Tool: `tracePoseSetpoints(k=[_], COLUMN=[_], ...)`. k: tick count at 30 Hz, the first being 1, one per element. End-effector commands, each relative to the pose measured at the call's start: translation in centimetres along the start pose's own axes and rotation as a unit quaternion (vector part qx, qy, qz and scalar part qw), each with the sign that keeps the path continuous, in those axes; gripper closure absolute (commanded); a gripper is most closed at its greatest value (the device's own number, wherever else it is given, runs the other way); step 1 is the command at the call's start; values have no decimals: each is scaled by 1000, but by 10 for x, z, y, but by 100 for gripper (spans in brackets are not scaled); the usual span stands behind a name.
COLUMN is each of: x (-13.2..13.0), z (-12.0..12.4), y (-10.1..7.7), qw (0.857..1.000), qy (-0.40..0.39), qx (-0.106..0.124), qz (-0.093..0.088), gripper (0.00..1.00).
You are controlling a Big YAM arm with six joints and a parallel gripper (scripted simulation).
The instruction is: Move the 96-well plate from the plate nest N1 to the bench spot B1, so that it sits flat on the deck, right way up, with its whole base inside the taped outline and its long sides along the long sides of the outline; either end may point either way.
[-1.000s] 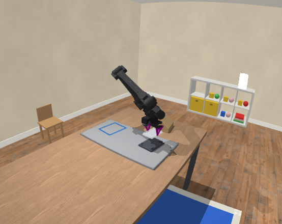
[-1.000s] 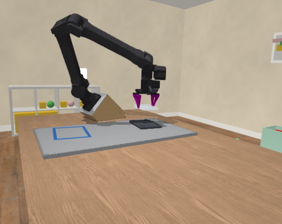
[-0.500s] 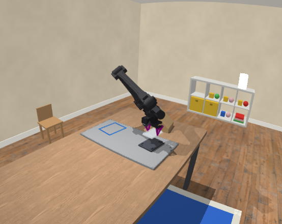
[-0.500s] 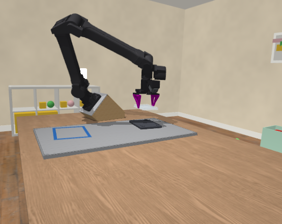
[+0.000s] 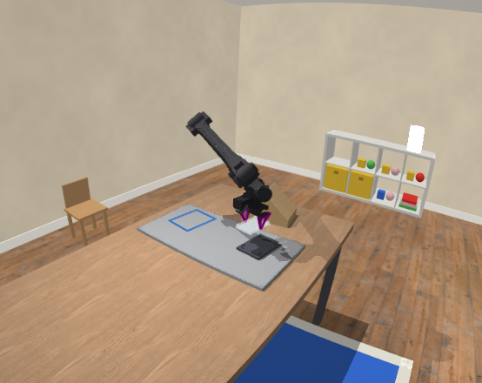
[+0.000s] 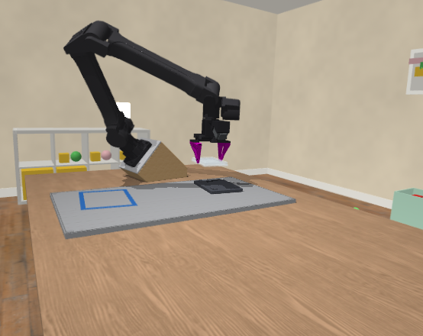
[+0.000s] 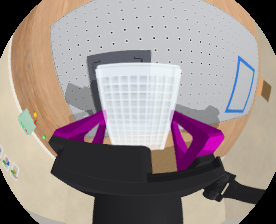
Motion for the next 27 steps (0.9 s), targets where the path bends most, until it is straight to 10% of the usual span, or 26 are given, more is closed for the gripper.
tracePoseSetpoints(k=[1, 27], x=[-12, -82], z=[-9, -29], y=[-3, -1], qw=[1000, 1000], qy=[1, -5], qx=[-2, -3], qz=[-5, -2], gripper=[100, 100])
Point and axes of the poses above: the point where the finger pads meet when closed, its own y axis out along the fingers, its own x axis across the jaws, z = x × y, the point moved 7 cm from there along -y, back along the fingers, and after that the axes turned 12 degrees about y, right-handed, at the moved point
